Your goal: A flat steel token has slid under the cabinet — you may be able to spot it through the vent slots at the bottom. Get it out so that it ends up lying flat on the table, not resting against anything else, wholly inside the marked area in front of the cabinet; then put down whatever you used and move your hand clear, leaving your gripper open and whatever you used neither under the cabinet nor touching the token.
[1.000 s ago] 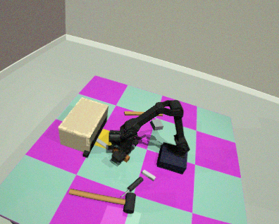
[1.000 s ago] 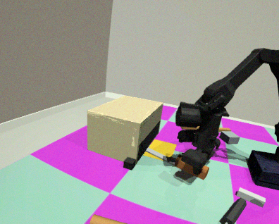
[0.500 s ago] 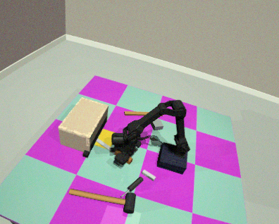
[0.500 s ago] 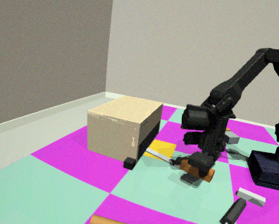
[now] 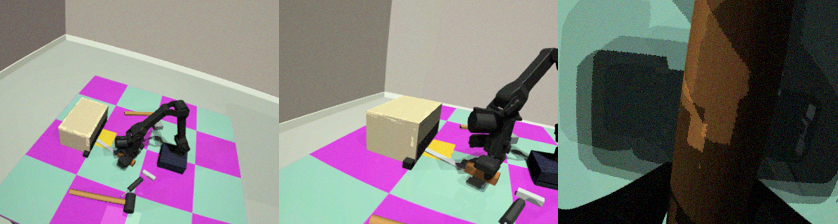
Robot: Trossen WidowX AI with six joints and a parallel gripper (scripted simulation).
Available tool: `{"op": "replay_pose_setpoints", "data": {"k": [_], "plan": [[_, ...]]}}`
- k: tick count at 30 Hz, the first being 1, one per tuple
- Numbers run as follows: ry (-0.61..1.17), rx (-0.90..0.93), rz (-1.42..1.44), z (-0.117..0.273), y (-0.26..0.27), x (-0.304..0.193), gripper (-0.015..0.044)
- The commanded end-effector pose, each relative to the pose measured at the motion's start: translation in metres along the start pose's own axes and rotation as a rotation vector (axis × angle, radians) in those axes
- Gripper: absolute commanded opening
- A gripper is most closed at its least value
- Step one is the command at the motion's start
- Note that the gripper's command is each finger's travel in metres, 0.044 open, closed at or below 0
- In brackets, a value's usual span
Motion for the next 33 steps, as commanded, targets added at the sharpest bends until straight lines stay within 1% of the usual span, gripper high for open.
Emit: {"op": "replay_pose_setpoints", "data": {"k": [1, 24, 33], "plan": [[0.002, -0.001, -0.003, -0.001, 0.001, -0.009, 0.0], [0.006, 0.0, -0.003, -0.001, 0.008, -0.046, 0.0], [0.004, 0.001, -0.024, 0.0, 0.008, -0.042, 0.0]]}}
Point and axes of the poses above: the point midway between the two fingers, 35 mm back from their tips, its own z axis back along the fingers, its own y axis across the jaws, x = y × z, the point moved 7 cm from there along z, back along the fingers, and after that the axes turned 7 degrees about z, right-handed, at the moved point
